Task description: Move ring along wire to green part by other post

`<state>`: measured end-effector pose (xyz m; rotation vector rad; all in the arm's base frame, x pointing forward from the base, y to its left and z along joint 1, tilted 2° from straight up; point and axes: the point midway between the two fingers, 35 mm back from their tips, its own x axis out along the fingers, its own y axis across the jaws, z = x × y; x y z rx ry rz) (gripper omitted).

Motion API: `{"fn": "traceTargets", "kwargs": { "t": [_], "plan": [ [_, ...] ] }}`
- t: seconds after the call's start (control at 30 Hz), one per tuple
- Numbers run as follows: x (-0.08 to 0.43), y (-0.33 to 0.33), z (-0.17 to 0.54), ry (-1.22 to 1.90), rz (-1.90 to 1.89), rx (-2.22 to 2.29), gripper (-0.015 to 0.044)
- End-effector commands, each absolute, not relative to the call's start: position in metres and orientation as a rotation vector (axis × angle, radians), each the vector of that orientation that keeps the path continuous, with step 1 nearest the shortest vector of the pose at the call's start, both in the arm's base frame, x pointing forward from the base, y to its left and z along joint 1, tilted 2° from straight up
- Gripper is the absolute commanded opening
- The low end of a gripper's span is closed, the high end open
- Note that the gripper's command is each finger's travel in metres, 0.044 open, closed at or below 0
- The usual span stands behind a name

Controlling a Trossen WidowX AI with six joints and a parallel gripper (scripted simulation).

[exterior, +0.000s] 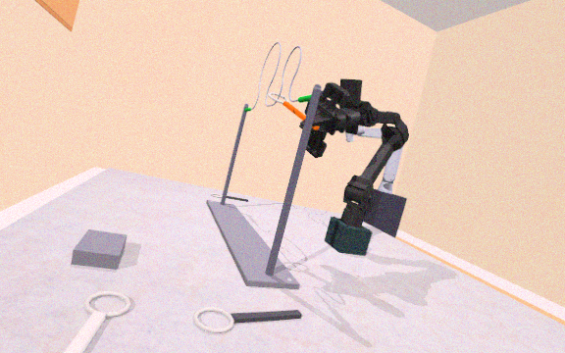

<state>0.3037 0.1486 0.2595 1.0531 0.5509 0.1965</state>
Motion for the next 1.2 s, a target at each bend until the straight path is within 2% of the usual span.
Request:
{"fn": "traceTargets", "kwargs": {
  "t": [0.0,1.17],
  "plan": [
    [0.304,0.154,0.273,0.542,0.224,1.115,-0.015],
    [0.304,0.165,0.334,0.517,0.337,1.516,-0.015]
  ]
}}
